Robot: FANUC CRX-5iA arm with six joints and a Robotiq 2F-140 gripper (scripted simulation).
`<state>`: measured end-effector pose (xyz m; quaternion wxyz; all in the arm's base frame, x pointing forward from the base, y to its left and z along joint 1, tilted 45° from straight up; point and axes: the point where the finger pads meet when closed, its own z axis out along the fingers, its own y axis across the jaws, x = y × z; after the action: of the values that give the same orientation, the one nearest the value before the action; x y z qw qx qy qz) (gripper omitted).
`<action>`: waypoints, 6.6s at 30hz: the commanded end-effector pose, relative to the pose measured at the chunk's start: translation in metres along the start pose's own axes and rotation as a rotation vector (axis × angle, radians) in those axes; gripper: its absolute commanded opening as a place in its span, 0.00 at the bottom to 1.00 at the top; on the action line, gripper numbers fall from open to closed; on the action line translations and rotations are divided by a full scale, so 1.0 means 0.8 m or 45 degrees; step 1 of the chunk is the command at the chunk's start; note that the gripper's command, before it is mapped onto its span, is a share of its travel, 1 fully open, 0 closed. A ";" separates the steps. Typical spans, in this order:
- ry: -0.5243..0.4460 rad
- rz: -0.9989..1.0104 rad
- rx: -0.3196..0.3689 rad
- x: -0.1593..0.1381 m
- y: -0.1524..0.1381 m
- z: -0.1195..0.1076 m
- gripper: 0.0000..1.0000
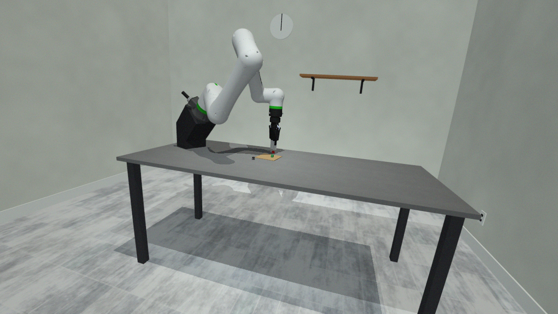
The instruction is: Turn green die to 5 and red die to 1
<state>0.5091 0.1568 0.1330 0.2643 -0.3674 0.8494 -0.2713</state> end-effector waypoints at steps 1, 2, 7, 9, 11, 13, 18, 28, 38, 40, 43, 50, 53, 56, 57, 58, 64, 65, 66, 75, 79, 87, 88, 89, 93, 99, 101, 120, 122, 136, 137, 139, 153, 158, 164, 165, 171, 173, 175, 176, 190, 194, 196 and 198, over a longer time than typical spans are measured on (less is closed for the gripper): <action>-0.001 0.000 0.000 0.000 0.000 0.003 0.19; -0.001 0.000 0.000 0.000 0.000 0.004 0.19; -0.001 0.000 0.000 0.000 0.000 0.006 0.19; -0.001 0.000 0.000 0.000 0.000 0.006 0.19; -0.001 0.000 0.000 0.000 0.000 0.006 0.19; -0.001 0.000 0.000 0.000 0.000 0.006 0.19; -0.001 0.000 0.000 0.000 0.000 0.006 0.19; -0.001 0.000 0.000 0.000 0.000 0.006 0.19; -0.001 0.000 0.000 0.000 0.000 0.006 0.19; -0.001 0.000 0.000 0.000 0.000 0.006 0.19; -0.001 0.000 0.000 0.000 0.000 0.006 0.19; -0.001 0.000 0.000 0.000 0.000 0.006 0.19; -0.001 0.000 0.000 0.000 0.000 0.007 0.19; -0.001 0.000 0.000 0.000 0.000 0.010 0.19; -0.001 0.000 0.000 0.000 0.000 0.011 0.19; -0.001 0.000 0.000 0.000 0.000 0.012 0.19; -0.001 0.000 0.000 0.000 0.000 0.018 0.19; -0.001 0.000 0.000 0.000 0.000 0.020 0.19; -0.001 0.000 0.000 0.000 0.000 0.022 0.19; -0.001 0.000 0.000 0.000 0.000 0.033 0.19; -0.001 0.000 0.000 0.000 0.000 0.034 0.19; -0.001 0.000 0.000 0.000 0.000 0.034 0.19; -0.001 0.000 0.000 0.000 0.000 0.034 0.19; -0.001 0.000 0.000 0.000 0.000 0.034 0.19; -0.001 0.000 0.000 0.000 0.000 0.034 0.19; -0.001 0.000 0.000 0.000 0.000 0.034 0.19; -0.001 0.000 0.000 0.000 0.000 0.034 0.19; -0.001 0.000 0.000 0.000 0.000 0.034 0.07; -0.001 0.000 0.000 0.000 0.000 0.034 0.07; -0.001 0.000 0.000 0.000 0.000 0.034 0.07; -0.001 0.000 0.000 0.000 0.000 0.034 0.07; -0.001 0.000 0.000 0.000 0.000 0.034 0.07; -0.001 0.000 0.000 0.000 0.000 0.032 0.07; -0.001 0.000 0.000 0.000 0.000 0.008 0.07; -0.001 0.000 0.000 0.000 0.000 -0.028 0.07; -0.001 0.000 0.000 0.000 0.000 -0.037 0.07; -0.001 0.000 0.000 0.000 0.000 -0.083 0.07; -0.001 0.000 0.000 0.000 0.000 -0.089 0.07; -0.001 0.000 0.000 0.000 0.000 -0.091 0.07; -0.001 0.000 0.000 0.000 0.000 -0.091 0.07; 0.001 0.296 -0.002 0.039 -0.037 -0.094 0.07; 0.001 0.466 -0.002 0.063 -0.057 -0.095 0.07; 0.001 0.478 -0.002 0.065 -0.058 -0.095 0.07; 0.001 0.628 -0.001 0.086 -0.073 -0.096 0.07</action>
<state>0.4533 0.1159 0.2016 0.3020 -0.2169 0.9015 -0.2215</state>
